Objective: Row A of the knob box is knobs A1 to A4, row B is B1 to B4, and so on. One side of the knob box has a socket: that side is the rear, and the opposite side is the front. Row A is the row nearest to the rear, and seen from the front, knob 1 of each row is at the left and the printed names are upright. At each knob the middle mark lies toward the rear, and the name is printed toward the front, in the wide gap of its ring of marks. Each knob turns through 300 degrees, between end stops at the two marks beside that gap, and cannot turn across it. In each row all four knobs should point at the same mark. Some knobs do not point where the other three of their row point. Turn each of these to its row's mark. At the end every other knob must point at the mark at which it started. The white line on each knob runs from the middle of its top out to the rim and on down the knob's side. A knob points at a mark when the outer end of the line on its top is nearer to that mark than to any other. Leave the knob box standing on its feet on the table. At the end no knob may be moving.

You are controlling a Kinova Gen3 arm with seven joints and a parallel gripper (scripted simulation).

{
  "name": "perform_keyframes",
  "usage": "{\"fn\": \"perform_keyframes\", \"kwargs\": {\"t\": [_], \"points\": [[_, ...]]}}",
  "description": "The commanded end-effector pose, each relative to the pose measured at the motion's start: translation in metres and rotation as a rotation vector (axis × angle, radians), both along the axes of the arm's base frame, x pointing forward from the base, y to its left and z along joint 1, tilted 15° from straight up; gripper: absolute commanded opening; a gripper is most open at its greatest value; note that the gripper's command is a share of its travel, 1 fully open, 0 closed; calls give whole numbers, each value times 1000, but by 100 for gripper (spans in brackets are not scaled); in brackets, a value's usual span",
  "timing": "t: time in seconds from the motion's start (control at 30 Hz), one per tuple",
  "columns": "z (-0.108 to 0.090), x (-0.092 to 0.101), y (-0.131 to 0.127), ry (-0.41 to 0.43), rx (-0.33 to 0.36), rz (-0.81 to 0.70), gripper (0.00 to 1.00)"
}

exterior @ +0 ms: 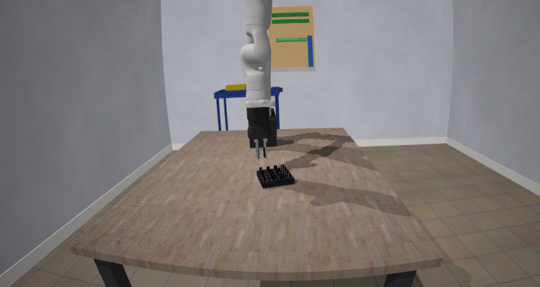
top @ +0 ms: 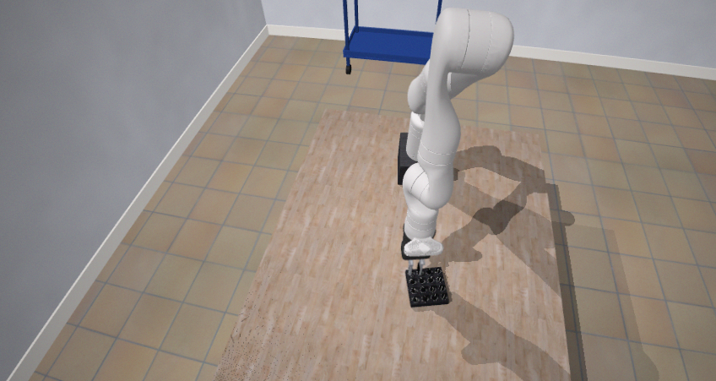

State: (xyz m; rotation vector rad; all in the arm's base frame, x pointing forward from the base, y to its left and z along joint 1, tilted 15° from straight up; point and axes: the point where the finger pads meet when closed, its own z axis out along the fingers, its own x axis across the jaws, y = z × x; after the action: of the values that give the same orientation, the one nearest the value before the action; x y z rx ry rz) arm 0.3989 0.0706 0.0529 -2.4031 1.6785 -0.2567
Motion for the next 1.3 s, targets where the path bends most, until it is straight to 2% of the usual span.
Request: {"fn": "perform_keyframes", "kwargs": {"t": [0.0,1.27], "points": [[1,-2,0,3,7,-18,46],[-6,3,1,0,7,-18,46]]}}
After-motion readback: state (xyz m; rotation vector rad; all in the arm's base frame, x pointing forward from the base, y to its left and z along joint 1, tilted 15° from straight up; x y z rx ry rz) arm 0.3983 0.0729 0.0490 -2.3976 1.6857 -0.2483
